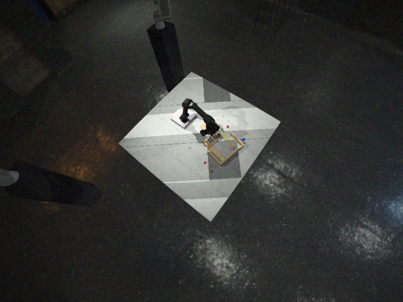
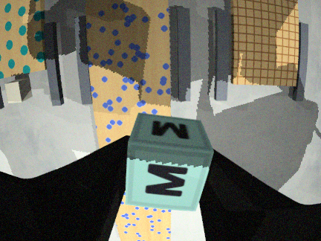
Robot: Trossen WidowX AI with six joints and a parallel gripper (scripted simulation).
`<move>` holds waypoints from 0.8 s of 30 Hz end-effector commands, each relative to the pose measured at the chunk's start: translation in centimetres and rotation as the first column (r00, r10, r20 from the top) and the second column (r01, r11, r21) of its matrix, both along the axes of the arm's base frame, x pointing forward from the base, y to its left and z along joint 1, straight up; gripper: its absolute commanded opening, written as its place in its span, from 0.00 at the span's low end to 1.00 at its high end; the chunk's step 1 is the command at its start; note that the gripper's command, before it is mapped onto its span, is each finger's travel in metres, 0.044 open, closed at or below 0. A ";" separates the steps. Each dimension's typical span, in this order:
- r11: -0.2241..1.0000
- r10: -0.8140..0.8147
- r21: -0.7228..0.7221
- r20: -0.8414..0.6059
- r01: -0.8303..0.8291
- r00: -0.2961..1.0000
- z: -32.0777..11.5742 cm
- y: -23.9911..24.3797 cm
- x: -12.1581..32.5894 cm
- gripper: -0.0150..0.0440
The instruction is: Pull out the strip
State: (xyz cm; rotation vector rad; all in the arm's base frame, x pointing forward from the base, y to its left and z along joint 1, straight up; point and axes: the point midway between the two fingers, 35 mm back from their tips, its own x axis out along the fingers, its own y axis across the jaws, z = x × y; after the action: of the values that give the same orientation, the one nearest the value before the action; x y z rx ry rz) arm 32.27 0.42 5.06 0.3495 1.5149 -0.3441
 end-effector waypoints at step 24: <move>1.000 0.005 0.003 0.000 -0.005 1.000 3.5 0.0 -2.0 0.25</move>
State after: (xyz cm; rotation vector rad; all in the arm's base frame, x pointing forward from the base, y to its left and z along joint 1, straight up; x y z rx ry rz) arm 30.32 0.39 8.47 0.3496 1.5139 -0.3438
